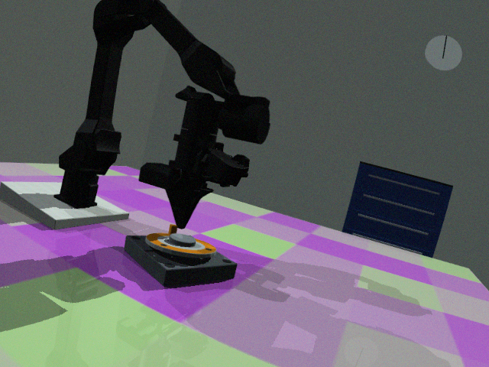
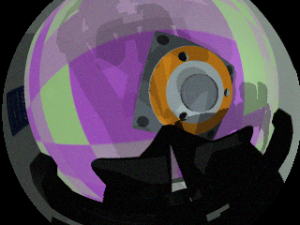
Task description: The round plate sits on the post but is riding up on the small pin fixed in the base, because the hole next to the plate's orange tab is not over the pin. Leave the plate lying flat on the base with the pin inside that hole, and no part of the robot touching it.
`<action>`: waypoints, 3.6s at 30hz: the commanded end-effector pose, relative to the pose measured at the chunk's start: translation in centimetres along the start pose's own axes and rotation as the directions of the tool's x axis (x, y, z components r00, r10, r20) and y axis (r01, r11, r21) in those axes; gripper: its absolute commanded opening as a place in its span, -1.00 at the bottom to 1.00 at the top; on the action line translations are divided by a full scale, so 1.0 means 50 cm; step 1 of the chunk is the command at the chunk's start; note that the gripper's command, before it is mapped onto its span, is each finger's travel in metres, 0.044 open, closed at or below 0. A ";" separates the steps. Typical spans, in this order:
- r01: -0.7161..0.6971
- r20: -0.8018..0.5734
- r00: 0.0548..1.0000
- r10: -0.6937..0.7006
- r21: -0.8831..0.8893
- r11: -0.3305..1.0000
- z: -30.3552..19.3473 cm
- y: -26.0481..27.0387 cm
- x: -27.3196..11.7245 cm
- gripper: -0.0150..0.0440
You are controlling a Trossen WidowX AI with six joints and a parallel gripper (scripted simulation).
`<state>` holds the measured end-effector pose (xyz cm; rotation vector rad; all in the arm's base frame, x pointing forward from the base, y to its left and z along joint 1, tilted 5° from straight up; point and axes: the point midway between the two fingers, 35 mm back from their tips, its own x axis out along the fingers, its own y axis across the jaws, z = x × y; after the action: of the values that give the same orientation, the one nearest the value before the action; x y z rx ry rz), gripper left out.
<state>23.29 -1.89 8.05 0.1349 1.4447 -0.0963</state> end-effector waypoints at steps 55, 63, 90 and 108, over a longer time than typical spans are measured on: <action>0.012 -0.019 1.000 -0.012 -0.002 1.000 -0.028 -0.125 -0.006 -0.49; 0.013 -0.018 1.000 -0.013 -0.002 1.000 -0.017 -0.145 -0.008 -0.49; 0.014 -0.018 1.000 -0.014 -0.002 1.000 0.004 -0.165 -0.048 -0.49; 0.017 -0.021 1.000 -0.017 0.003 1.000 -0.001 -0.164 -0.076 -0.49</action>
<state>21.52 -10.04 11.54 0.1269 1.4696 -0.1093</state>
